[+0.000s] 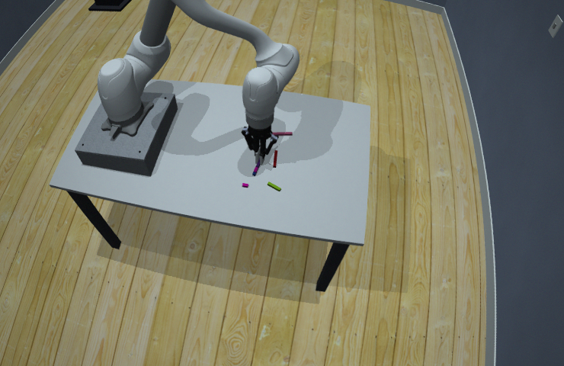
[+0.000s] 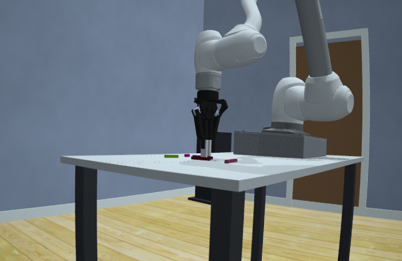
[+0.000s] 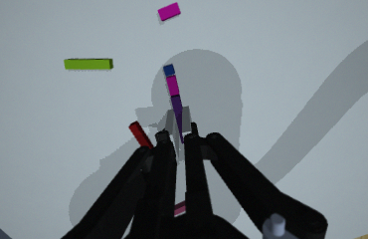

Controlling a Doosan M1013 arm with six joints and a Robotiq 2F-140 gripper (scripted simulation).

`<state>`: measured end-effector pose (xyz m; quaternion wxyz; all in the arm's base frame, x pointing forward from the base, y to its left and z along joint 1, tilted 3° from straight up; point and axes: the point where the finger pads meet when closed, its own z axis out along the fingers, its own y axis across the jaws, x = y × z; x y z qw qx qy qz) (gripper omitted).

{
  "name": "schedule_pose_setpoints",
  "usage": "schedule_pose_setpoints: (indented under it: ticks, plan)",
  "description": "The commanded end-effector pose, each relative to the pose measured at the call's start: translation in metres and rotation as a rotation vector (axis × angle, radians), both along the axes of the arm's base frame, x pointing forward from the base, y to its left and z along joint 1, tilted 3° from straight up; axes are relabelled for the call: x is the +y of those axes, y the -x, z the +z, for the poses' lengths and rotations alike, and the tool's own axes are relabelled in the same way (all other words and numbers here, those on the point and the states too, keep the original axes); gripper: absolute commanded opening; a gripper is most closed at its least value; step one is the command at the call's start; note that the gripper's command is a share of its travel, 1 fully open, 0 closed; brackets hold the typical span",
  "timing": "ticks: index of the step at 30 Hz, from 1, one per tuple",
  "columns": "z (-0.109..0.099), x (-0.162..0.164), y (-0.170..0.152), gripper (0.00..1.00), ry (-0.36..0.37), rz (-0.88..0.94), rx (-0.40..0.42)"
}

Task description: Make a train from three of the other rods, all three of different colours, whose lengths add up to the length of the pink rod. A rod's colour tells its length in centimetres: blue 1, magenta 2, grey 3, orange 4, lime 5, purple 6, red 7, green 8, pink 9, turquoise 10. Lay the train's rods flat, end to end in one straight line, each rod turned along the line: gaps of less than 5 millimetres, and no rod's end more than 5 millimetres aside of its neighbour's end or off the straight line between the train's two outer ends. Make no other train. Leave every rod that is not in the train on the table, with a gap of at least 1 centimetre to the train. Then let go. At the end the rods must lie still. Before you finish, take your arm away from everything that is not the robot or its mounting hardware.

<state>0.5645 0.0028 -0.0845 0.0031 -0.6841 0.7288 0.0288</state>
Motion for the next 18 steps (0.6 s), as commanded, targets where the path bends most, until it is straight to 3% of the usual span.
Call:
schedule_pose_setpoints:
  ticks: [1, 18]
  plan:
    - [0.0001, 0.0001, 0.0, 0.03, 0.0, 0.0, 0.0]
    - [0.0001, 0.0001, 0.0, 0.1, 0.0, 0.0, 0.0]
